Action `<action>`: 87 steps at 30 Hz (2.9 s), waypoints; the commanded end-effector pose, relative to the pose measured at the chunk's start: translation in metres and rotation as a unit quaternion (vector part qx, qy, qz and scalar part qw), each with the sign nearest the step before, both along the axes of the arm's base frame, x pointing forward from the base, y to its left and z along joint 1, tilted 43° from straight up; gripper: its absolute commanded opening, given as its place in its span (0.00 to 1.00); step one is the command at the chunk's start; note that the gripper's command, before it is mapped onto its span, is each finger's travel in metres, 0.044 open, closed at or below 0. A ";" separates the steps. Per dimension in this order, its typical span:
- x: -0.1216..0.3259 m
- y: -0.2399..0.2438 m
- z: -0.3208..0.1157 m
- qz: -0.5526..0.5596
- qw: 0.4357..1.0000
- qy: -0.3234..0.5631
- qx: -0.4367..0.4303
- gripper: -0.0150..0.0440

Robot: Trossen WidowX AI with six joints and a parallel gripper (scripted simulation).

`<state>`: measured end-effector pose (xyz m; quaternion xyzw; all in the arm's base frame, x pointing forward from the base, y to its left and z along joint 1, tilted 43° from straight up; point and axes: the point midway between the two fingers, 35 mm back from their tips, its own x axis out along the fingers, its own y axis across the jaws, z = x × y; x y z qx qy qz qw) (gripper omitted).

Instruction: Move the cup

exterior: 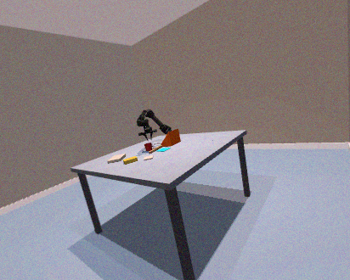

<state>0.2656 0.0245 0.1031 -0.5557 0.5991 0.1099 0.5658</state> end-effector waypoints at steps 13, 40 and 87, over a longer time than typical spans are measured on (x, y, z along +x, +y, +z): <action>-0.011 -0.005 0.001 0.053 0.991 0.087 -0.085 0.50; -0.002 -0.031 -0.030 0.053 0.991 0.087 -0.084 0.50; -0.002 -0.030 -0.029 0.053 0.991 0.086 -0.083 0.25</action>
